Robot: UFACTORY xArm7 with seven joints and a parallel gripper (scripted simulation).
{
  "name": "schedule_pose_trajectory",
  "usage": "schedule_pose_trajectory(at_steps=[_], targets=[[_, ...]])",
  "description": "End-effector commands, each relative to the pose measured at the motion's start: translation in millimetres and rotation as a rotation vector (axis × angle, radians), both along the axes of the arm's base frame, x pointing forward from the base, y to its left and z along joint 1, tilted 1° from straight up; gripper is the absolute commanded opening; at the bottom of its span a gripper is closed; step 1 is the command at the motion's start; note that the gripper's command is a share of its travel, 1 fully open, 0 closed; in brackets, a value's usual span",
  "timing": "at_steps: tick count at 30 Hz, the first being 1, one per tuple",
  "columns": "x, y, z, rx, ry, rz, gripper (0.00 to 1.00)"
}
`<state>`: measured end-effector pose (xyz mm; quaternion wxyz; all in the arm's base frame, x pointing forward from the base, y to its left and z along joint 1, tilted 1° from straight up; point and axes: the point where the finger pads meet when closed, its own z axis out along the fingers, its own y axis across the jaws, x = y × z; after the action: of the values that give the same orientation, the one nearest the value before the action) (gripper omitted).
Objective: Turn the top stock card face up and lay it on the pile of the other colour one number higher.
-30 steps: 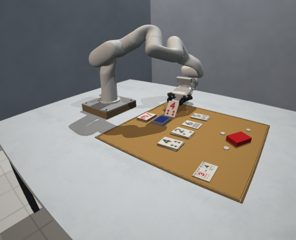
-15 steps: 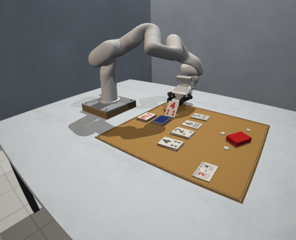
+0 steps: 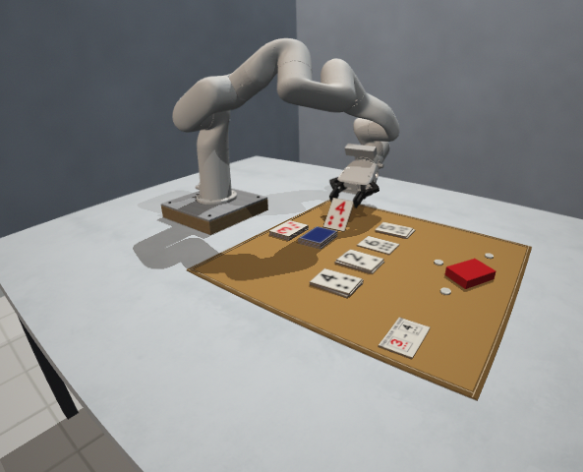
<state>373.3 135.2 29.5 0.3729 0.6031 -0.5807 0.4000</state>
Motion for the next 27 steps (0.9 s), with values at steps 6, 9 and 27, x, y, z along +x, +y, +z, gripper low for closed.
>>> schedule_pose_trajectory(at_steps=[6, 9, 27], targets=[[0.7, 2.2, 0.7, 0.152, 0.005, 0.001, 0.74], [0.7, 2.6, 0.5, 0.2, 0.008, 0.001, 0.74], [0.6, 4.2, -1.5, 0.475, 0.023, 0.002, 0.74]])
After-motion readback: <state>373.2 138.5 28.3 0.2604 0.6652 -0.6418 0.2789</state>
